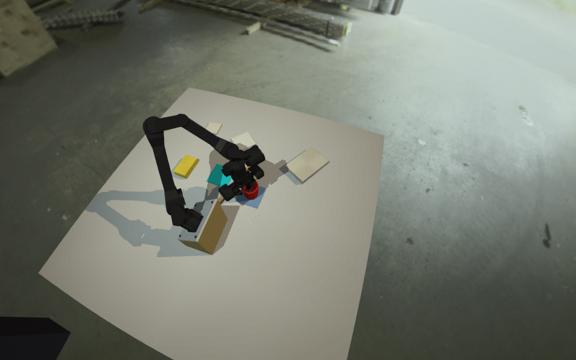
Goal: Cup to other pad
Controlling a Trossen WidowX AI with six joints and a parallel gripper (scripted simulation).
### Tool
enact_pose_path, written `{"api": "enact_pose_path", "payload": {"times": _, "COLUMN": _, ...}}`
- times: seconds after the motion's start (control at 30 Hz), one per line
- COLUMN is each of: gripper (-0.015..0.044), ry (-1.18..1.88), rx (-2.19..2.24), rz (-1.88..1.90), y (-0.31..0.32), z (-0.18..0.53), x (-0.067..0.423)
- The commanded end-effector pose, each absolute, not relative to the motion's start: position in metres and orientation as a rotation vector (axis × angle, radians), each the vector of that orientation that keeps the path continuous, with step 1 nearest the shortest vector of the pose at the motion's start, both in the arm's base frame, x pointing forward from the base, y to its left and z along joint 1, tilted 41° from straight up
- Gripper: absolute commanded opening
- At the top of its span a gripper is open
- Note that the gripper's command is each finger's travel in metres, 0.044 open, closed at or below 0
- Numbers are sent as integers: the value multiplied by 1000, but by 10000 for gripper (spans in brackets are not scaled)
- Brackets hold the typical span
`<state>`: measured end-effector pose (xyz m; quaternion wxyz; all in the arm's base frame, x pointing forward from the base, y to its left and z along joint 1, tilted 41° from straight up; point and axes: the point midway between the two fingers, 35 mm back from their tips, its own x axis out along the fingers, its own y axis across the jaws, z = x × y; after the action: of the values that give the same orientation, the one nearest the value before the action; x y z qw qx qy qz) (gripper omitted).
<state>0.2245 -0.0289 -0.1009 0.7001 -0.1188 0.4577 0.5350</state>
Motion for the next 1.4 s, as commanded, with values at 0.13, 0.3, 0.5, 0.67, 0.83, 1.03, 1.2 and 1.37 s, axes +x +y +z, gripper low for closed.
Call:
{"api": "enact_pose_path", "payload": {"times": 0.13, "gripper": 148, "ry": 1022, "rx": -248, "rz": 1196, "y": -18, "z": -112, "x": 222}}
{"api": "enact_pose_path", "payload": {"times": 0.3, "gripper": 148, "ry": 1021, "rx": -247, "rz": 1197, "y": -14, "z": -116, "x": 221}}
{"api": "enact_pose_path", "payload": {"times": 0.5, "gripper": 148, "ry": 1021, "rx": -247, "rz": 1197, "y": -14, "z": -116, "x": 221}}
{"api": "enact_pose_path", "payload": {"times": 0.67, "gripper": 43, "ry": 1020, "rx": -258, "rz": 1197, "y": -15, "z": -114, "x": 222}}
{"api": "enact_pose_path", "payload": {"times": 0.83, "gripper": 9, "ry": 1020, "rx": -258, "rz": 1197, "y": -15, "z": -114, "x": 222}}
{"api": "enact_pose_path", "payload": {"times": 1.03, "gripper": 0, "ry": 1020, "rx": -258, "rz": 1197, "y": -16, "z": -114, "x": 222}}
{"api": "enact_pose_path", "payload": {"times": 1.2, "gripper": 0, "ry": 1021, "rx": -257, "rz": 1196, "y": -23, "z": -106, "x": 223}}
{"api": "enact_pose_path", "payload": {"times": 1.37, "gripper": 0, "ry": 1023, "rx": -253, "rz": 1196, "y": -35, "z": -93, "x": 222}}
